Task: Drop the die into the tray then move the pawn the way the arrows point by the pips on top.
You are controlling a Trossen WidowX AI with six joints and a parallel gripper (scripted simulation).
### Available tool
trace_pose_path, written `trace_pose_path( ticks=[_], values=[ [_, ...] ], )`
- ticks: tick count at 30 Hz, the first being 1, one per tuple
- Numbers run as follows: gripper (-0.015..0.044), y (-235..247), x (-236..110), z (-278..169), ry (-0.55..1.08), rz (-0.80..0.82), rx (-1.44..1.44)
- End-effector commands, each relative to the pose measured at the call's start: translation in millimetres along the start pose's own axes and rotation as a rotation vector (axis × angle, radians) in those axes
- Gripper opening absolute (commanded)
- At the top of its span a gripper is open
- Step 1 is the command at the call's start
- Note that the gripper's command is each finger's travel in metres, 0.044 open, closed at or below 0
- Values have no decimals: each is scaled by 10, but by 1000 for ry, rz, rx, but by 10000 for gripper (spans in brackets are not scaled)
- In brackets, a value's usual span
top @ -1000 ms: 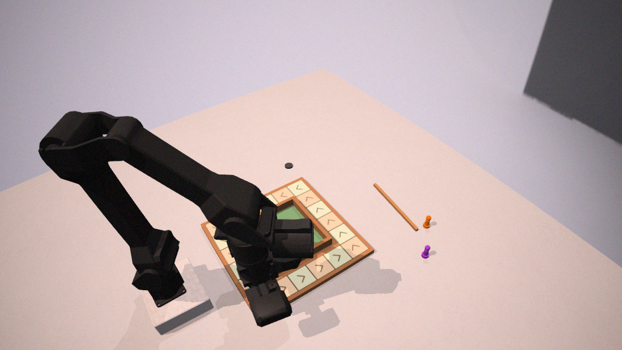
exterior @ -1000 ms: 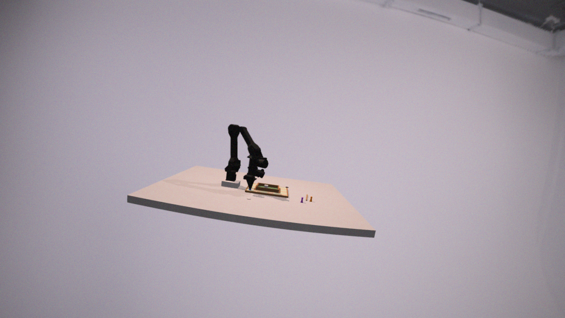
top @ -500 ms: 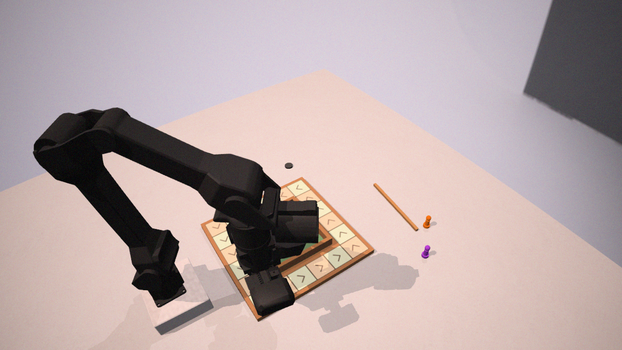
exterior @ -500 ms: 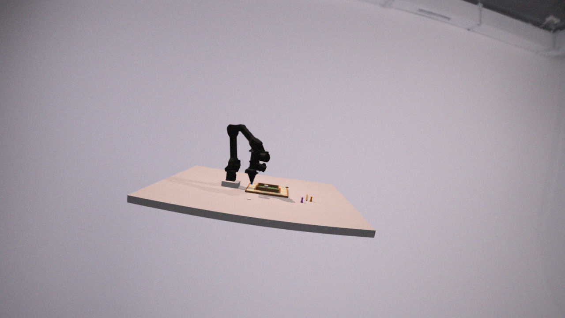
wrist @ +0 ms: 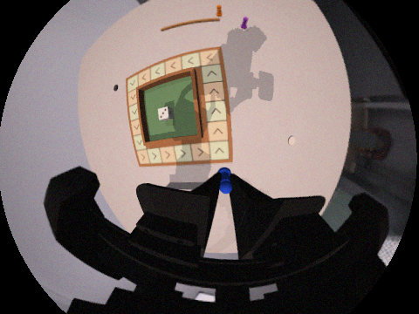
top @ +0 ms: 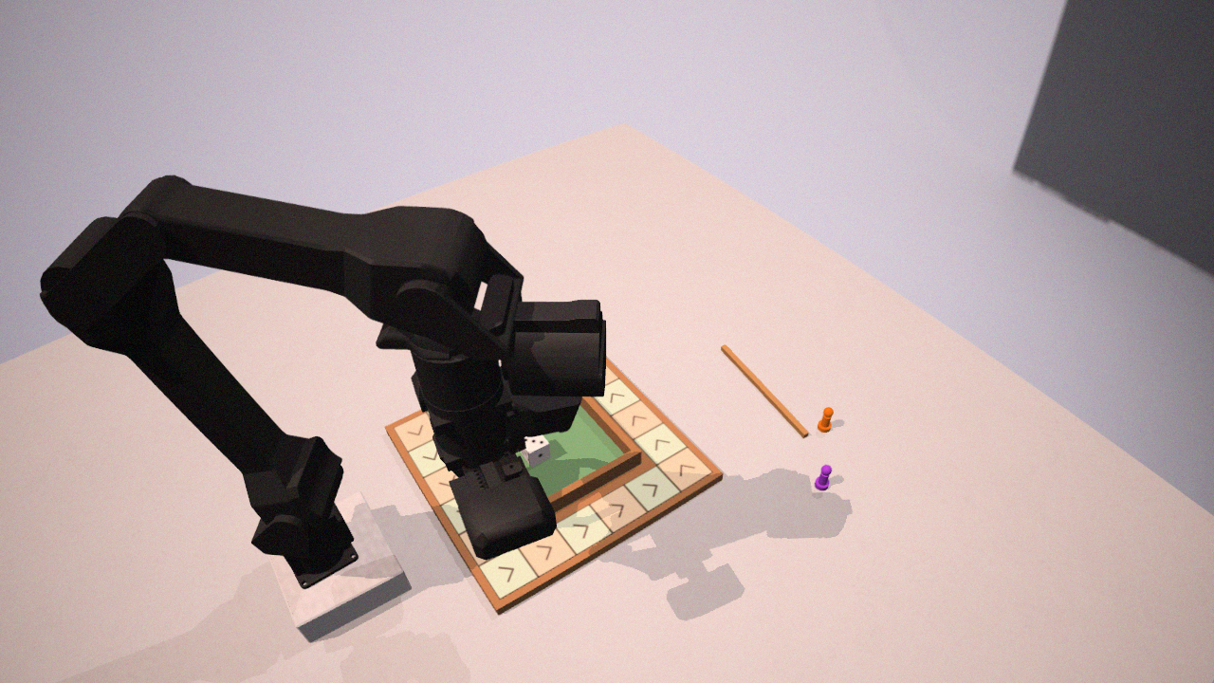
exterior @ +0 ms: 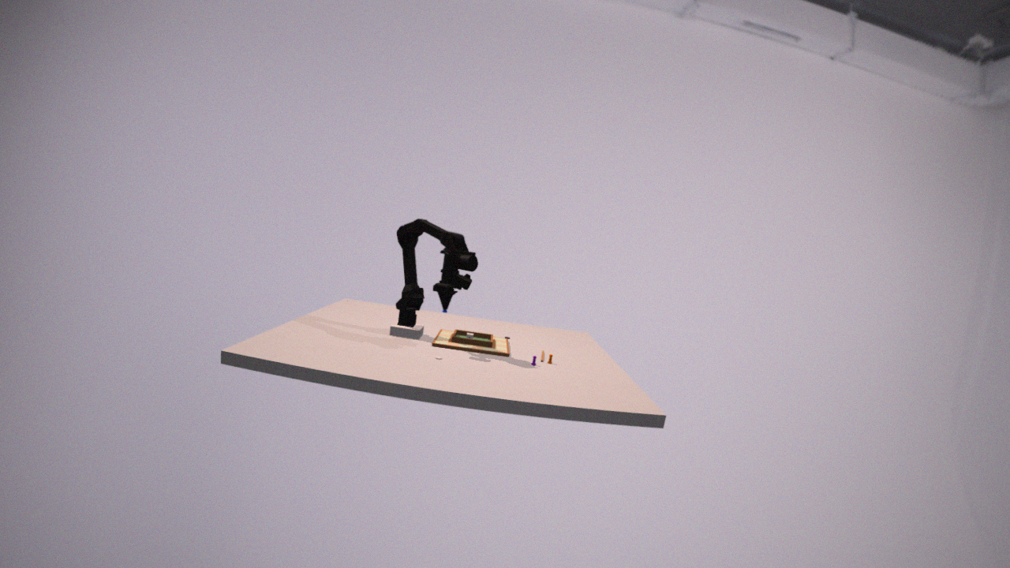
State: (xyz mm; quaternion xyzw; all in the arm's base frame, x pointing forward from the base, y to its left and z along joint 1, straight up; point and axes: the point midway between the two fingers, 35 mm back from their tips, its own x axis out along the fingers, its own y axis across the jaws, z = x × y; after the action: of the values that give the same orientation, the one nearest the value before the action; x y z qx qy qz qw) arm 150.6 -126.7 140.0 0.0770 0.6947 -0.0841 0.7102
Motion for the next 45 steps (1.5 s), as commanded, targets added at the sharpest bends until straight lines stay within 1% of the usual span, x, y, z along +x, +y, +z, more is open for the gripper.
trace_pose_path(
  ticks=[1,6,16,33,39,45],
  values=[
    [0,0,-99,-24,-2,-5,-4],
    [0,2,-61,77,-4,-3,-10],
    [0,44,148,554,-10,2,-19],
    [0,275,629,1303,-13,-2,-5],
    [0,289,679,1331,-13,-2,-4],
    [0,288,924,1336,-13,-2,-4]
  ],
)
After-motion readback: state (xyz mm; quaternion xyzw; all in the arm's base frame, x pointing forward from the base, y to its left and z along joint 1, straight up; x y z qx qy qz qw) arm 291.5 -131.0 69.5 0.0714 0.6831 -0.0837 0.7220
